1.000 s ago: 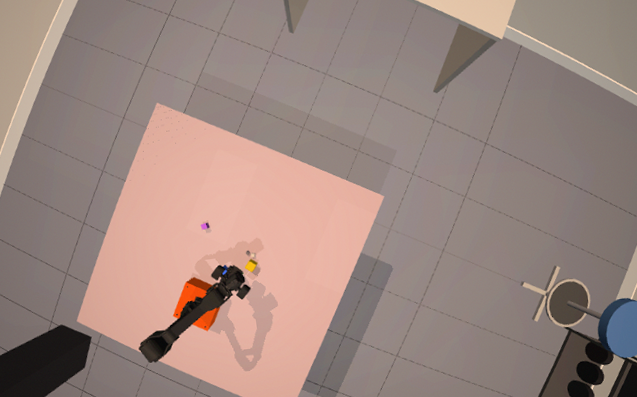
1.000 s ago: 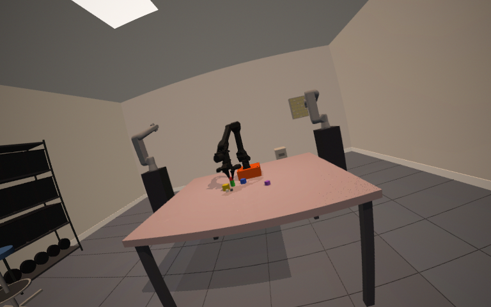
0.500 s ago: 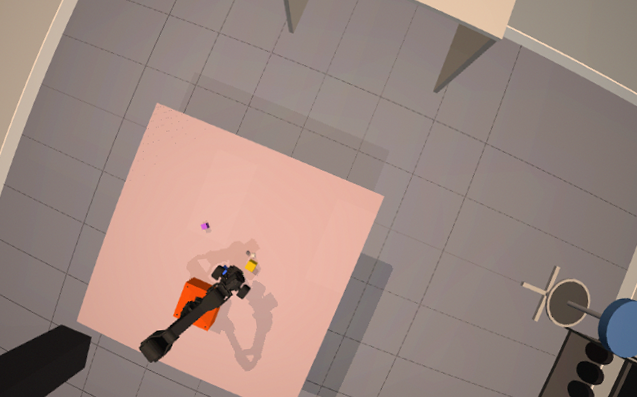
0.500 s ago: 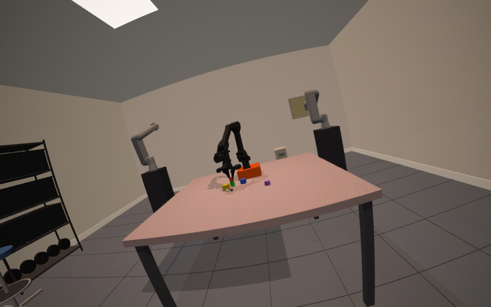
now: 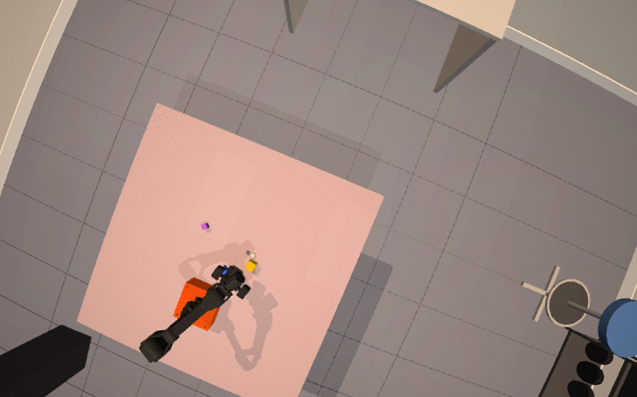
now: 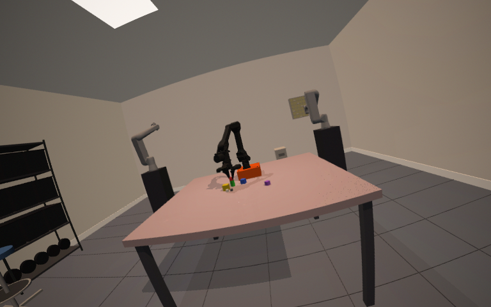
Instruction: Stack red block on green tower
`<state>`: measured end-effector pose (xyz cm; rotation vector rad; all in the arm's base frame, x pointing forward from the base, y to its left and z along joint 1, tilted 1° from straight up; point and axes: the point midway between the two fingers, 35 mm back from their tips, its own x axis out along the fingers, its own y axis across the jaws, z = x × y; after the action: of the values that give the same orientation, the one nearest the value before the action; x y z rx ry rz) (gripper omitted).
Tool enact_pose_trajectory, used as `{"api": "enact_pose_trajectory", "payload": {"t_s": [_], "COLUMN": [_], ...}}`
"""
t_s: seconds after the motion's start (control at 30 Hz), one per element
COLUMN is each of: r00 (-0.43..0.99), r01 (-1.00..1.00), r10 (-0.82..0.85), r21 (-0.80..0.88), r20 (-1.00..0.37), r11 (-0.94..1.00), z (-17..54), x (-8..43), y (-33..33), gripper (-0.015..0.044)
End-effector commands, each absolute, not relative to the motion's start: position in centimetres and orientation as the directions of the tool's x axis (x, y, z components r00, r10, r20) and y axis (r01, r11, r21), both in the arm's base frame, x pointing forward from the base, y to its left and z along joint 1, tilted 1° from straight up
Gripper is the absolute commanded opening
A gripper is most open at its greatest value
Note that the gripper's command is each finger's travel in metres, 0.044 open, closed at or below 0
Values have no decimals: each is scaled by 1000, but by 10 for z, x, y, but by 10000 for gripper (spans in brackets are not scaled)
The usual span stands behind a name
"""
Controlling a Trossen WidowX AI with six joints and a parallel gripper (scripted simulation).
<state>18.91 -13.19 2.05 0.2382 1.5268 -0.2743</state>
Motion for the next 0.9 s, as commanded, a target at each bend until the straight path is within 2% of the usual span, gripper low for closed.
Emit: {"api": "enact_pose_trajectory", "payload": {"t_s": [0.0,0.47,0.87], "r00": [23,23,23], "r01": [322,322,322], "r10": [-27,-27,-27], "r21": [-18,-18,-18], "r20": [-999,-999,-999], "r11": [947,947,947], "z": [20,20,20], "x": [189,189,189], "y": [-132,-132,-132], "gripper": [79,440,440]}}
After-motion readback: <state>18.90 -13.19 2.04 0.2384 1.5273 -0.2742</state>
